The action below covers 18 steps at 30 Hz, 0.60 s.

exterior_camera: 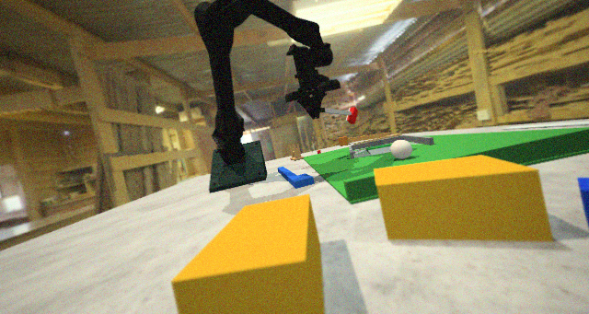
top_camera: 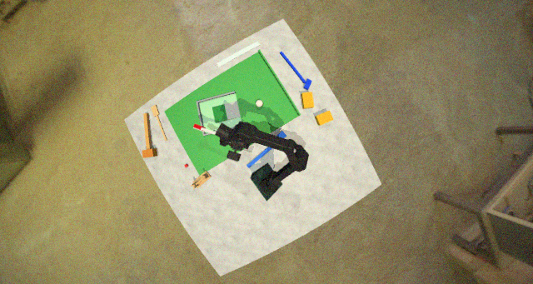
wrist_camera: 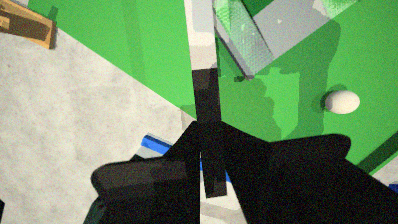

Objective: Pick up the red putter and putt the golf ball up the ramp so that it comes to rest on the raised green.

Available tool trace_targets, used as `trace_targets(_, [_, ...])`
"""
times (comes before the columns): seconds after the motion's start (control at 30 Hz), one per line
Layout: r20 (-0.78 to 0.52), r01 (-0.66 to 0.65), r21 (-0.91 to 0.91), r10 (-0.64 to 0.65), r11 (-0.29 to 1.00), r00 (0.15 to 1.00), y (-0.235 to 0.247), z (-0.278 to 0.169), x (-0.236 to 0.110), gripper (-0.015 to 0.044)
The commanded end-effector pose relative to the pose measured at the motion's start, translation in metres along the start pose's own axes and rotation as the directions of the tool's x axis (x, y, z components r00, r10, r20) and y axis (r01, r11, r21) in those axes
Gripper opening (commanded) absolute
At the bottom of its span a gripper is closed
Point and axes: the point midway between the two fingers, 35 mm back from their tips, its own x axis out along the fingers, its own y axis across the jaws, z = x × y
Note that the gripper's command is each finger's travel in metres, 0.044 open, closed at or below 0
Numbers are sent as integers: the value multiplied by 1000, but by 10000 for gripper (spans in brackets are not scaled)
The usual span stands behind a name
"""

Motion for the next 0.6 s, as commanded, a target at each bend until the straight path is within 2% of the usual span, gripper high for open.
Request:
trace_targets(0.0, [-12,24,152,-22,988,1000,-22,-25,-6,0])
trace_targets(0.27, [-42,69,399,-57,914,998,-53,-71,-15,0])
trace_targets(0.57, [-87,127,641,-93,757,992,-77,-127,-25,0])
